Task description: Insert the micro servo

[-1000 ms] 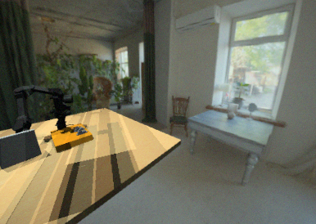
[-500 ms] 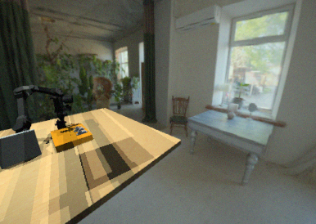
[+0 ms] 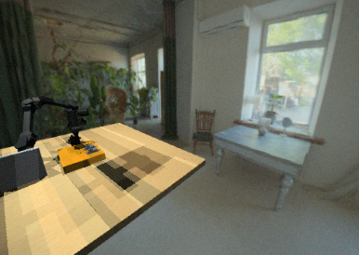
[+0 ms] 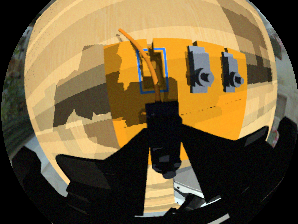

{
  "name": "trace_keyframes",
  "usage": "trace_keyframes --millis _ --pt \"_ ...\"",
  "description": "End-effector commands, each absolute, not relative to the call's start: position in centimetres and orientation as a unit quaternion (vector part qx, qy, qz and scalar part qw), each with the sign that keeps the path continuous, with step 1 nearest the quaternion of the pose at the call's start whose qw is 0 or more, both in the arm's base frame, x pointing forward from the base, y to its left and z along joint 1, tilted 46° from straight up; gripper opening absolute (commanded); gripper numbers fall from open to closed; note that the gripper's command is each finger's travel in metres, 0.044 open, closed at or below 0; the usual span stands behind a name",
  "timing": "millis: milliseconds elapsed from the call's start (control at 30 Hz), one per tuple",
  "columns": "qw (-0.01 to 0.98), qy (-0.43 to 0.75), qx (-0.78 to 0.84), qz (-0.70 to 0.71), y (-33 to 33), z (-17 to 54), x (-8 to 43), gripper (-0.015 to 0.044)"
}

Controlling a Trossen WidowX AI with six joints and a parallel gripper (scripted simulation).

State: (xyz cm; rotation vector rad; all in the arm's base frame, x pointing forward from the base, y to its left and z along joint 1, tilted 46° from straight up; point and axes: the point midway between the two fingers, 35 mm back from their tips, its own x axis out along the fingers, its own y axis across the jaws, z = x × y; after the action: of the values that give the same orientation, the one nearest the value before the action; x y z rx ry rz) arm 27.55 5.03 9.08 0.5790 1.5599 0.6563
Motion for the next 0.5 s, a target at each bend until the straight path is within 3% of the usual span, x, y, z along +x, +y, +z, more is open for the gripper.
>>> trace_keyframes --millis 0,467 --pt "0.626 0.679 0.255 0.286 5.2 9.0 29.3 0.0" --pt "0.627 0.678 0.255 0.286 5.6 8.8 34.4 0.0"
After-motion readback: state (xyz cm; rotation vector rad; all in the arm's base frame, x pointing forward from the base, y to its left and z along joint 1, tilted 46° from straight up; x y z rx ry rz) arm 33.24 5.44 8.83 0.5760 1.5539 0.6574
